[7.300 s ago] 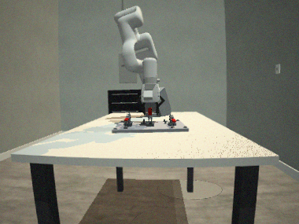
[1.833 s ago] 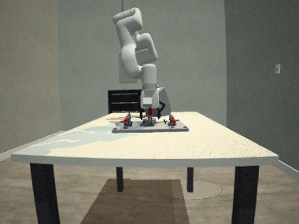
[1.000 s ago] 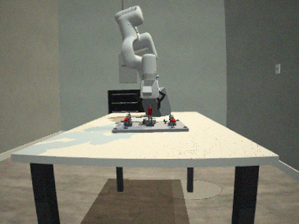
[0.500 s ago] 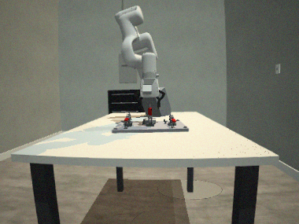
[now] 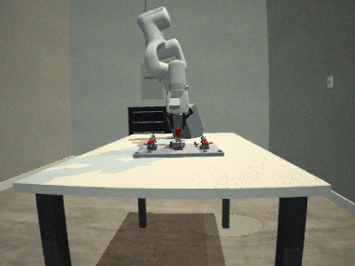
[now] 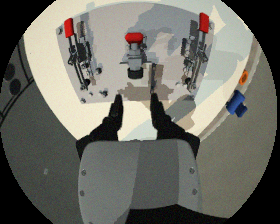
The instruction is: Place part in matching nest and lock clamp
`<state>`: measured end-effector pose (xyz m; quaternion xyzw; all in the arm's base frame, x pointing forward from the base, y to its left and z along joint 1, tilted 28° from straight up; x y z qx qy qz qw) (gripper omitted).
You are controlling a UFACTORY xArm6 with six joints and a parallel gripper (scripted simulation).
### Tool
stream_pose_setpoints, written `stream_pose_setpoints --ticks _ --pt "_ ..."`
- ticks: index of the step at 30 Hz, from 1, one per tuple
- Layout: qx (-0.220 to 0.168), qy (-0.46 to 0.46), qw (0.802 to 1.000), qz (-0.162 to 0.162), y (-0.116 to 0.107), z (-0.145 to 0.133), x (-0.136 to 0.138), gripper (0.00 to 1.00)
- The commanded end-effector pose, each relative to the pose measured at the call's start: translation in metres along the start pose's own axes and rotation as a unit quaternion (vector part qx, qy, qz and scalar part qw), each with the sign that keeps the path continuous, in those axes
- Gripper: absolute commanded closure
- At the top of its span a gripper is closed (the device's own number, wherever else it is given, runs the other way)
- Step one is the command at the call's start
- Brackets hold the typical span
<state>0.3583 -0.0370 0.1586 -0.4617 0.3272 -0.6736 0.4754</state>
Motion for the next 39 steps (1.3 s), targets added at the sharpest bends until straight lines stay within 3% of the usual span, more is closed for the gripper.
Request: stream_pose_setpoints --ticks 1,6,8,14,27,39 --pt "0.0 0.0 1.0 0.0 -0.026 0.001 0.0 0.53" --pt "0.0 0.0 1.0 0.0 -0.068 0.001 0.0 0.53" --pt "0.0 0.0 1.0 0.0 -0.068 0.001 0.0 0.53" --pt "0.0 0.0 1.0 0.0 -0.099 0.001 0.0 0.53" --pt "0.0 0.0 1.0 0.001 -0.101 0.008 0.001 0.53" --pt "0.0 0.0 1.0 0.001 -0.101 0.052 0.003 0.53"
Point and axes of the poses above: the point where the finger pads meet when closed, its own y axis out along the fingers, its own x axis across the jaws, z = x × y, the point moved 8 cm from there along -y, back along the fingers, and after that the axes turned 3 degrees about -y, right-handed, at the moved point
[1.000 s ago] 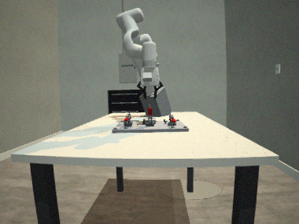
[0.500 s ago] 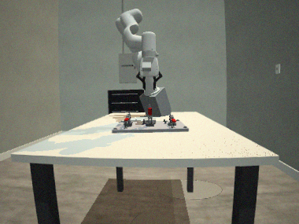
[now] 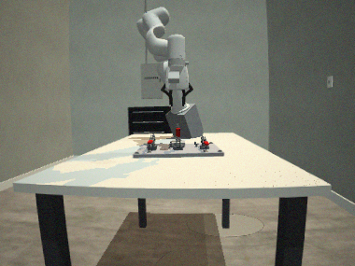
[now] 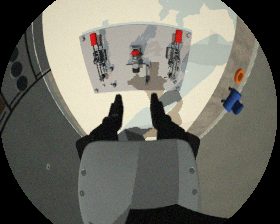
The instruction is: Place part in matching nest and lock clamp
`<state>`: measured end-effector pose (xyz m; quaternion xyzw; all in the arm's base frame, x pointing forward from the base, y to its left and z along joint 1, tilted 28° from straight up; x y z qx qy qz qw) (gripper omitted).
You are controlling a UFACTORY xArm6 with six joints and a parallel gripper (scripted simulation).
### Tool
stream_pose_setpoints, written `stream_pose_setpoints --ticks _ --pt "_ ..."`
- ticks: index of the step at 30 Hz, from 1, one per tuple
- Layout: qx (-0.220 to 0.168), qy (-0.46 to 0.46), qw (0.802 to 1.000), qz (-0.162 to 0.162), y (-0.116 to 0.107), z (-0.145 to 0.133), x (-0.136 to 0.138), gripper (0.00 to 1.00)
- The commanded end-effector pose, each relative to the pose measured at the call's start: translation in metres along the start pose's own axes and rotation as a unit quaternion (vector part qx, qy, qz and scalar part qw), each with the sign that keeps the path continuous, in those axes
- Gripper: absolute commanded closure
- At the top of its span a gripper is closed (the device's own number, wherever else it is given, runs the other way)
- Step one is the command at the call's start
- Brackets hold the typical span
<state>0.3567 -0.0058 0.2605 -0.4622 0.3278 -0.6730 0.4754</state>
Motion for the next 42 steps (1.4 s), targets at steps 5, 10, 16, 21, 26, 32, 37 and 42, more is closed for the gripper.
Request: stream_pose_setpoints --ticks 5,10,16,21,26,32,37,42 --pt "0.001 0.0 1.0 0.0 0.0 0.029 0.002 0.53" --pt "0.001 0.0 1.0 0.0 0.0 0.044 0.002 0.53" --pt "0.001 0.0 1.0 0.0 0.0 0.05 0.003 0.53" --pt "0.001 0.0 1.0 0.0 0.0 0.05 0.003 0.53" --pt "0.001 0.0 1.0 0.0 0.001 0.05 0.003 0.53" --pt "0.001 0.0 1.0 0.0 0.011 0.05 0.003 0.53" --pt "0.001 0.0 1.0 0.0 0.019 0.05 0.003 0.53" --pt "0.001 0.0 1.0 0.0 0.038 0.05 0.003 0.53"
Point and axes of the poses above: the point where the finger pads meet when closed, its own y axis out along the fingers, its own x axis across the jaws, z = x × y, the point moved 8 cm from there along -y, back along the fingers, and after that the axes turned 3 degrees about -y, right-handed, at the moved point
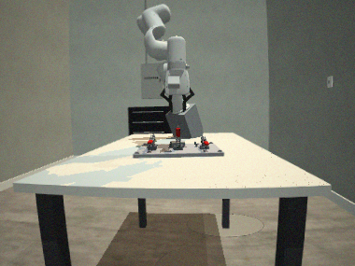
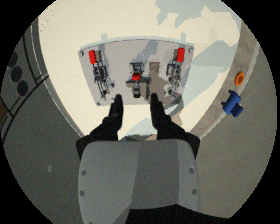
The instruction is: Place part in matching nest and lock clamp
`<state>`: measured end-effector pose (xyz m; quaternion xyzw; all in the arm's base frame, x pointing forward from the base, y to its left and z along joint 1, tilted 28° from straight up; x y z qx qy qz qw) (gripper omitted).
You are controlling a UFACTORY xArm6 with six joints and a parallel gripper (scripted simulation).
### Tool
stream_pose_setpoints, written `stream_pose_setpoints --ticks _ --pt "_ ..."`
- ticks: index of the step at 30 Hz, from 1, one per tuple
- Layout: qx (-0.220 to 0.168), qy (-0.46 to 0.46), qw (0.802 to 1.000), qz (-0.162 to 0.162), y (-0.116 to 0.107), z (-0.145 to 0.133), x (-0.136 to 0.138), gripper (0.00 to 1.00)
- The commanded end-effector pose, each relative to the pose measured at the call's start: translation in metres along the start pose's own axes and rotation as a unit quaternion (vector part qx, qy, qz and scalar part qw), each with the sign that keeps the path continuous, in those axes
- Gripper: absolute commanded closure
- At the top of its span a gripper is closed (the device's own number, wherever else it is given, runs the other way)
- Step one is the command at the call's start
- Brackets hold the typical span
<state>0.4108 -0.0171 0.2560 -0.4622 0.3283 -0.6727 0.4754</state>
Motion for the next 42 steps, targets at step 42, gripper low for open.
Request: stream_pose_setpoints --ticks 42 --pt "0.001 0.0 1.0 0.0 0.066 0.001 0.0 0.53"
Point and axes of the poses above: the point where the finger pads meet when closed, its own y axis out along the fingers, its own x axis across the jaws, z = x × y, the point moved 8 cm from there along -y, back along the fingers, and after that the axes turned 3 degrees about -y, right-handed, at the moved point
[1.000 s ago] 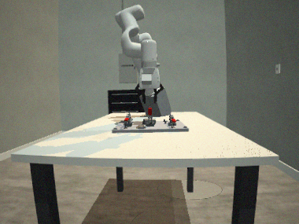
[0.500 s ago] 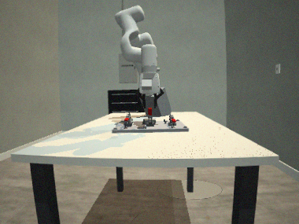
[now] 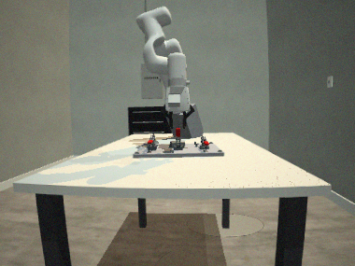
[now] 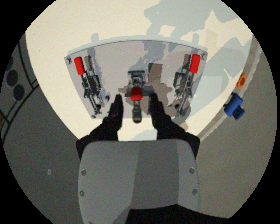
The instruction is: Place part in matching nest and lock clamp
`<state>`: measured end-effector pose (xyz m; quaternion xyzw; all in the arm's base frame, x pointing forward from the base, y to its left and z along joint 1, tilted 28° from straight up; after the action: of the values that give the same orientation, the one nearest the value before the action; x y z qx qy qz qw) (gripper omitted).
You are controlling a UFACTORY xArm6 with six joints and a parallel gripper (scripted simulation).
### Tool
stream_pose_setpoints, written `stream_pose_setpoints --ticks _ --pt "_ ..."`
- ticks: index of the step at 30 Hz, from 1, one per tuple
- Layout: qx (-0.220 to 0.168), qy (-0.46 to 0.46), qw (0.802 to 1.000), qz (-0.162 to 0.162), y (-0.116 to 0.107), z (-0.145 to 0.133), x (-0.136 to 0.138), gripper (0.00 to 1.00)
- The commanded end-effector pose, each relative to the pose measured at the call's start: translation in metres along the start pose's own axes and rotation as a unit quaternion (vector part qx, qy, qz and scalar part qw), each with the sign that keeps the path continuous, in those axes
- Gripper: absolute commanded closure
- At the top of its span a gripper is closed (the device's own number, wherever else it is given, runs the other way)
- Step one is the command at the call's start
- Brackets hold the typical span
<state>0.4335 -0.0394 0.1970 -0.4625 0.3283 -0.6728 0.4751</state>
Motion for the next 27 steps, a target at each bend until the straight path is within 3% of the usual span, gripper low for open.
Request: stream_pose_setpoints --ticks 1,14,27 --pt "0.002 0.0 1.0 0.0 -0.001 0.001 0.0 0.53" --pt "0.002 0.0 1.0 0.0 0.0 0.001 0.0 0.53" --pt "0.002 0.0 1.0 0.0 0.025 0.002 0.0 0.53"
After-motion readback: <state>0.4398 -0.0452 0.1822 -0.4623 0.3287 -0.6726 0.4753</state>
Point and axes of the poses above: the point where the finger pads meet when closed, its own y axis out along the fingers, its own x axis across the jaws, z = x × y, the point moved 8 cm from there along -y, back along the fingers, and after that the axes turned 3 degrees about -y, right-handed, at the moved point
